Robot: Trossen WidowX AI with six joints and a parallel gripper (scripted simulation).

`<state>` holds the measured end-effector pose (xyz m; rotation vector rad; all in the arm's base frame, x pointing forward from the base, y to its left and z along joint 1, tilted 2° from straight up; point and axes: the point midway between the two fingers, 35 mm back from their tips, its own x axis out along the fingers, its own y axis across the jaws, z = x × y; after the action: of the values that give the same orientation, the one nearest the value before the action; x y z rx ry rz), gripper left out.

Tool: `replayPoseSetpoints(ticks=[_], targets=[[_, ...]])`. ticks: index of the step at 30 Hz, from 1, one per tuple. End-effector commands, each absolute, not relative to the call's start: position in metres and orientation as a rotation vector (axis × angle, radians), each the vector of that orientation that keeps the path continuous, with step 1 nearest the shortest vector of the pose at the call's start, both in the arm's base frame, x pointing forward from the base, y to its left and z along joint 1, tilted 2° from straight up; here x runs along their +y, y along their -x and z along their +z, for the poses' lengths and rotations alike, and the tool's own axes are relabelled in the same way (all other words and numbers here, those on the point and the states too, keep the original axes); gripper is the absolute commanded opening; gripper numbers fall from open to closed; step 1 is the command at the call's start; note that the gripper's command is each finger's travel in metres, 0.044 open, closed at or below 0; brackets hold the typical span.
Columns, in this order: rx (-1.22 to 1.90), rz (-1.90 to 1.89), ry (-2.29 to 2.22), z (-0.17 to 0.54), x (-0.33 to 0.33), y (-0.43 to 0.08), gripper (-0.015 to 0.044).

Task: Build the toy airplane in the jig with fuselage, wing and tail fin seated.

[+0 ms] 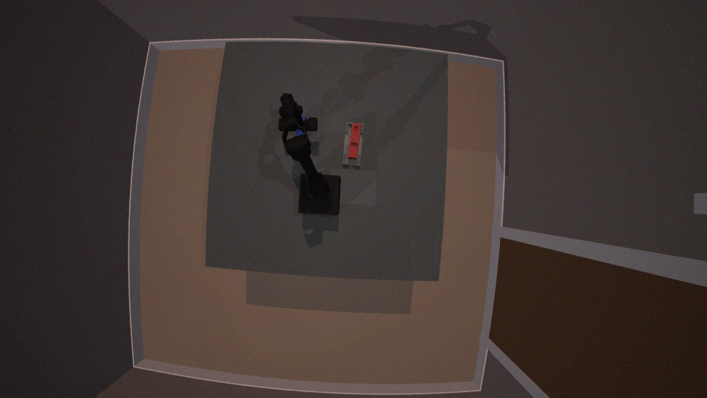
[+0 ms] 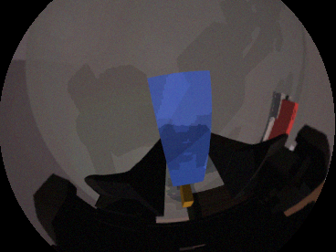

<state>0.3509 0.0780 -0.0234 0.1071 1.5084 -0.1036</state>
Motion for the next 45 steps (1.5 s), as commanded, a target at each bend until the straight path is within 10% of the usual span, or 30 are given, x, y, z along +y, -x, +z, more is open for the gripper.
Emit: replayPoseSetpoints(ticks=[1, 7, 45], targets=[[1.506, -0.109, -0.108, -0.024, 0.078, -0.351, 0.0150], [1.481, -0.121, -0.116, -0.014, 0.076, -0.356, 0.0000], [1.503, -0.110, -0.109, 0.099, 0.078, -0.346, 0.0000]])
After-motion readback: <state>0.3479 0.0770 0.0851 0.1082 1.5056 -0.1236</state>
